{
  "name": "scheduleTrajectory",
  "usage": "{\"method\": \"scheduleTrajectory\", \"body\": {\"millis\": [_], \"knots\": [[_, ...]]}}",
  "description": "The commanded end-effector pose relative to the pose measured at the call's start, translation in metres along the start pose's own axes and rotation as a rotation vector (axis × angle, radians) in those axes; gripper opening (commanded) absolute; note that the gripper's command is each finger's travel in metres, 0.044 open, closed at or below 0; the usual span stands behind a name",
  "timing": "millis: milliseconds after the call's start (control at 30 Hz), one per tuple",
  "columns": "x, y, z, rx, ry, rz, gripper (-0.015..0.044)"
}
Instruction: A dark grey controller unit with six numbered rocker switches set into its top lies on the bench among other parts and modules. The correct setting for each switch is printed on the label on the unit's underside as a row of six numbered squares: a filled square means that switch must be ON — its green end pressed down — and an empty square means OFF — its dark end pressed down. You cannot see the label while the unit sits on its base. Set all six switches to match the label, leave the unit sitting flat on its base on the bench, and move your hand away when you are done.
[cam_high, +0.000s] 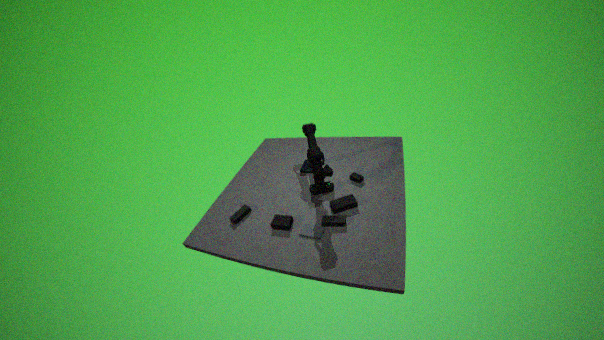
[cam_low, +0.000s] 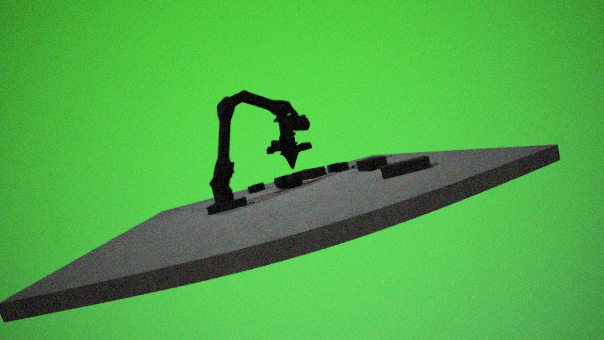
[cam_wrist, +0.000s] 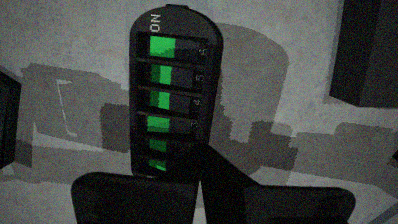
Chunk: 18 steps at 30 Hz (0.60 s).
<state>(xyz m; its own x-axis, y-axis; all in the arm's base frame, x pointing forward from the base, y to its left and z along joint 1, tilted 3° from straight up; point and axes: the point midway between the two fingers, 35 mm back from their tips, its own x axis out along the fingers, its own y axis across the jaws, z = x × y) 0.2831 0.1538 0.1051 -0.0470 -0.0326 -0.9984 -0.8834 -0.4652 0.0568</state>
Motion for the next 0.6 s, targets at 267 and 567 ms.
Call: {"method": "scheduleTrajectory", "body": {"millis": [267,567], "knots": [[0.006,0.063,0.046,0.010,-0.008,-0.287,0.0000],[0.022,0.092,0.060,0.017,-0.055,-0.418,0.0000]]}}
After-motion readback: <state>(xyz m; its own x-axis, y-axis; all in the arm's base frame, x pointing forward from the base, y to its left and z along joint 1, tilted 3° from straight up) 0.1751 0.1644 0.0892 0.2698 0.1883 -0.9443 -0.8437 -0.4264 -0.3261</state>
